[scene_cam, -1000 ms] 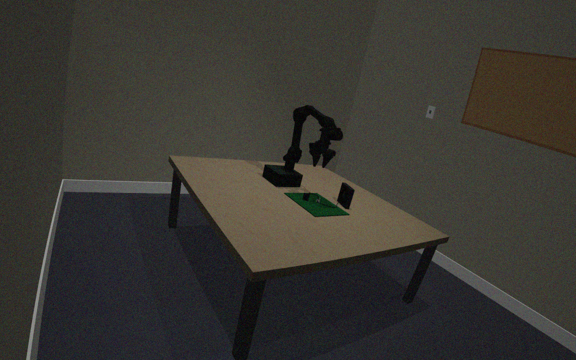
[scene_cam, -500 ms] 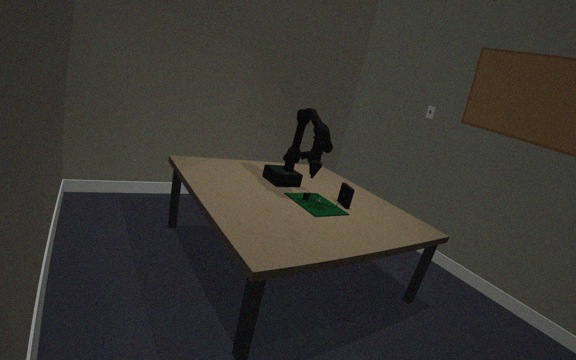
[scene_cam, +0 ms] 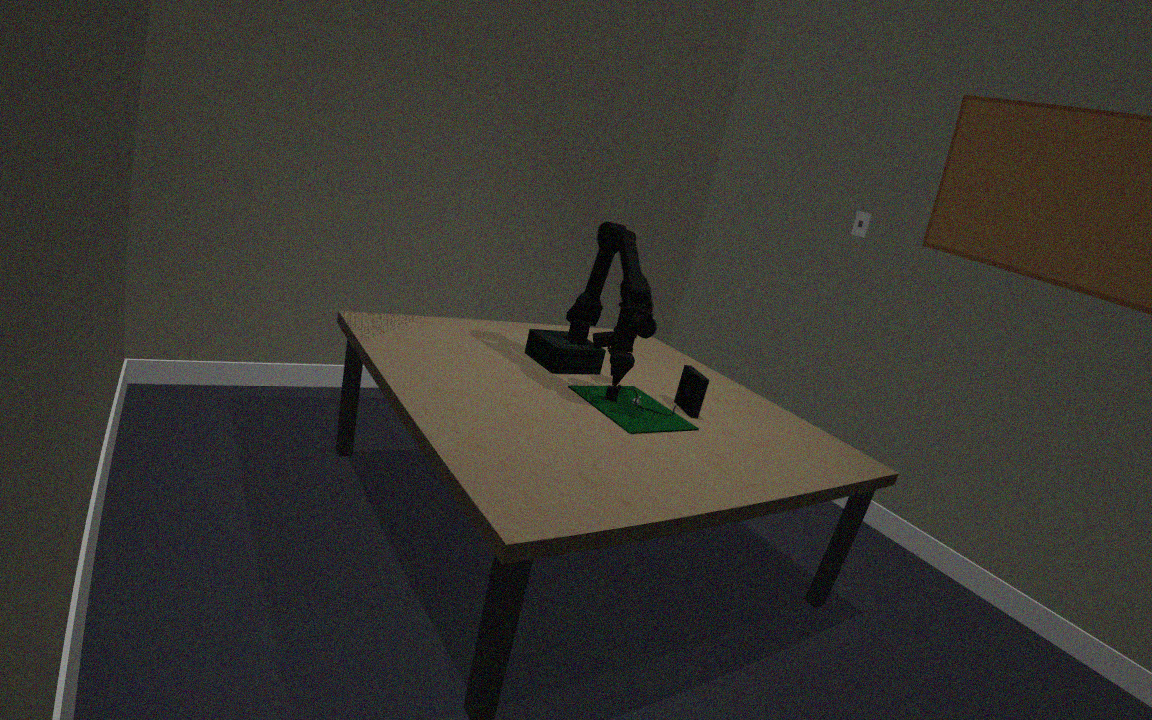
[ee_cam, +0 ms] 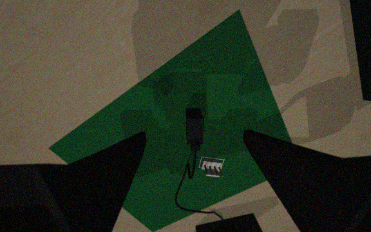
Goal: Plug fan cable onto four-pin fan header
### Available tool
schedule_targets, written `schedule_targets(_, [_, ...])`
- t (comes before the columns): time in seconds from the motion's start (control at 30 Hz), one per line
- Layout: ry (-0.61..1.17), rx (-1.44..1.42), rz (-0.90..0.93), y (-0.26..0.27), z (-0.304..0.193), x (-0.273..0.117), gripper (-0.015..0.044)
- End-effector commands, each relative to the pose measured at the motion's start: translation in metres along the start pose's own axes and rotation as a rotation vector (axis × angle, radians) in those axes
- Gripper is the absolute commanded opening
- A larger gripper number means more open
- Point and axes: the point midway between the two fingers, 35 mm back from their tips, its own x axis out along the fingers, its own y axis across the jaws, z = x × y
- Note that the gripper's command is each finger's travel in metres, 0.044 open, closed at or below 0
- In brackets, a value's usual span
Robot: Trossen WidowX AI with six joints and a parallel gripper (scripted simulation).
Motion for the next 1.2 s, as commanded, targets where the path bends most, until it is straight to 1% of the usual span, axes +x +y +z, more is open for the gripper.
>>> schedule_targets(0.0, [0.001,0.006,-0.006,-0.001,0.0,0.007,0.044])
schedule_targets(0.8, [0.001,0.006,-0.007,-0.002,0.0,0.046,0.044])
schedule_targets(0.97, [0.001,0.006,-0.007,-0.002,0.0,0.048,0.044])
schedule_targets(1.17, [-0.001,0.0,-0.002,-0.001,0.0,0.046,0.0282])
